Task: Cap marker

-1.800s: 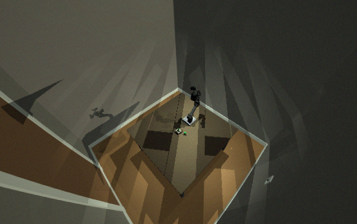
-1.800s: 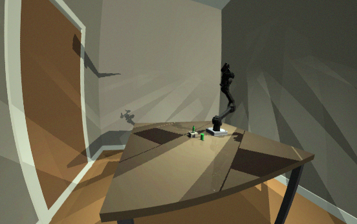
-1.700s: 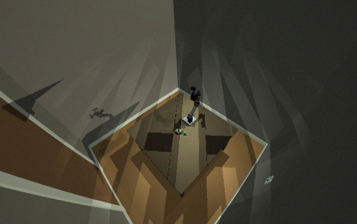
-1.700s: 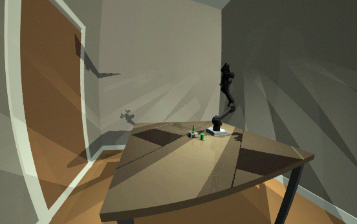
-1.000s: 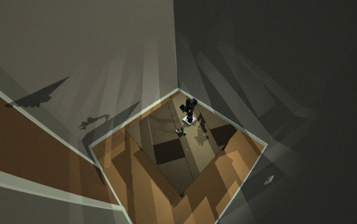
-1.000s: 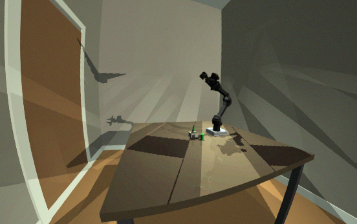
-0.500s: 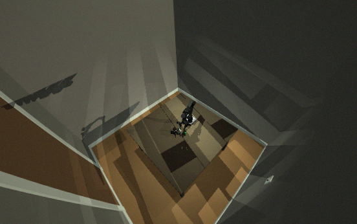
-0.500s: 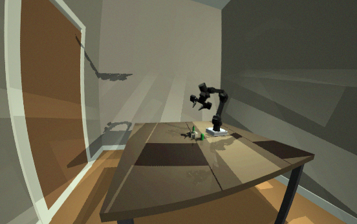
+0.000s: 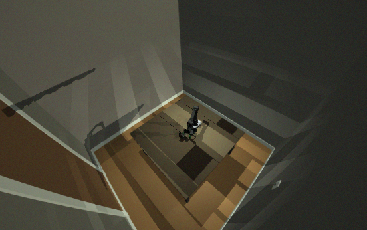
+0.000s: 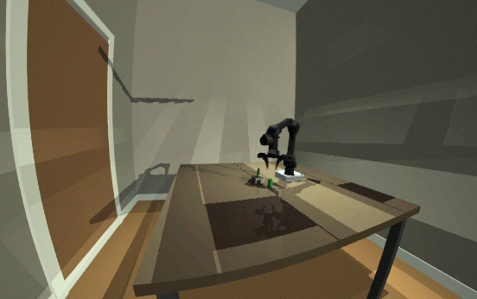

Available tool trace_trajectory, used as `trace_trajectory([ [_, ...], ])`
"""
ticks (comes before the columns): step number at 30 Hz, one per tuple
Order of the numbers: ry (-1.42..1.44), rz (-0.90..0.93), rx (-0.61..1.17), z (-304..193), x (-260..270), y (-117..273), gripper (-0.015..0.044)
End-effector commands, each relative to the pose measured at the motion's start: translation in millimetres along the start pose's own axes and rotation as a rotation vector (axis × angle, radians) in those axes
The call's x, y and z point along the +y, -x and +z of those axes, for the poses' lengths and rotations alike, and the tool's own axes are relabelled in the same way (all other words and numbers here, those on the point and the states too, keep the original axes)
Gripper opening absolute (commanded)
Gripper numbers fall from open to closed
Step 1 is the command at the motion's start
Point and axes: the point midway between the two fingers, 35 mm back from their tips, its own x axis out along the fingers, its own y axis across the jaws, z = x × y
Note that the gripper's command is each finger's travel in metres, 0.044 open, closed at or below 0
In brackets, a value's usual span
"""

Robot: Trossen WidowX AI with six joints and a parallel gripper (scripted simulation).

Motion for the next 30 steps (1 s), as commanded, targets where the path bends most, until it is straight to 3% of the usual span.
trace_trajectory([
  [1,-0.003,0.006,0.034,-5.4,-1.4,-2.5,0.0243],
  [7,-0.003,0.006,0.034,-6.6,-1.8,-35.7,0.0243],
  [30,-0.003,0.006,0.034,-7.6,-3.8,-69.8,0.0243],
])
